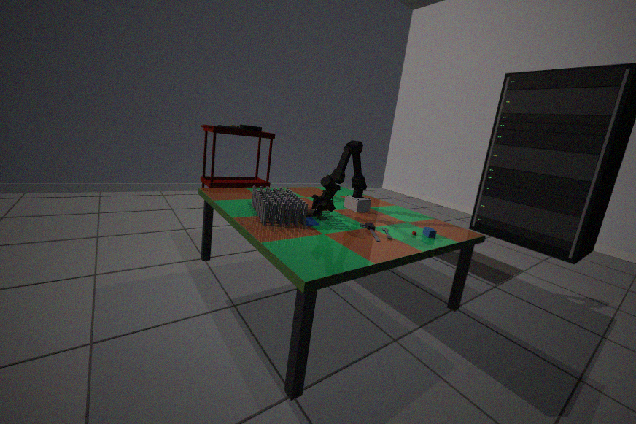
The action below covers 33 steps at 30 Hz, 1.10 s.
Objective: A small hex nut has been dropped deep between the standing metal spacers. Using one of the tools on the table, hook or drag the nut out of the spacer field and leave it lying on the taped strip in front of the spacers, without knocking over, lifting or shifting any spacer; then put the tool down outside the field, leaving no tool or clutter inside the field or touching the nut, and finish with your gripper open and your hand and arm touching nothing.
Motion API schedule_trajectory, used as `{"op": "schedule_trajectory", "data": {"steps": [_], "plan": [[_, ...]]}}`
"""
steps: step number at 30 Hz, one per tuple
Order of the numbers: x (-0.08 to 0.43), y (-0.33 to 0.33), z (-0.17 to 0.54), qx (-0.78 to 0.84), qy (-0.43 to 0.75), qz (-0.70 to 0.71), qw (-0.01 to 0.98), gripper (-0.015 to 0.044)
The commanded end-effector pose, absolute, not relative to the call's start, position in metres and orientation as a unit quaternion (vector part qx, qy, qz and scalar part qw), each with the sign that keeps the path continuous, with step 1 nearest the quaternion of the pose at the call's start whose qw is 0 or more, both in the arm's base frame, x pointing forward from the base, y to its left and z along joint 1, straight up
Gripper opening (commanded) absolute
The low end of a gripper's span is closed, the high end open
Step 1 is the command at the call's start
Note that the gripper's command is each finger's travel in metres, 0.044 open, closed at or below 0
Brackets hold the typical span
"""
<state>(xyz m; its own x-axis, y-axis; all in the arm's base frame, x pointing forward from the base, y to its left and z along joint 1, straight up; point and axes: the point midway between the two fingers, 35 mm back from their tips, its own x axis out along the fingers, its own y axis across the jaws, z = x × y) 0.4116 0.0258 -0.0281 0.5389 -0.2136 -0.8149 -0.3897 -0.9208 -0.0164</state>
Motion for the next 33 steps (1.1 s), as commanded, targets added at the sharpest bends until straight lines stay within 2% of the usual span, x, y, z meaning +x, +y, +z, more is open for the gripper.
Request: {"op": "schedule_trajectory", "data": {"steps": [1, 33], "plan": [[0.409, 0.027, -0.028, -0.872, 0.174, 0.446, 0.098, 0.0], [0.39, 0.034, -0.029, -0.872, 0.175, 0.447, 0.099, 0.0]]}}
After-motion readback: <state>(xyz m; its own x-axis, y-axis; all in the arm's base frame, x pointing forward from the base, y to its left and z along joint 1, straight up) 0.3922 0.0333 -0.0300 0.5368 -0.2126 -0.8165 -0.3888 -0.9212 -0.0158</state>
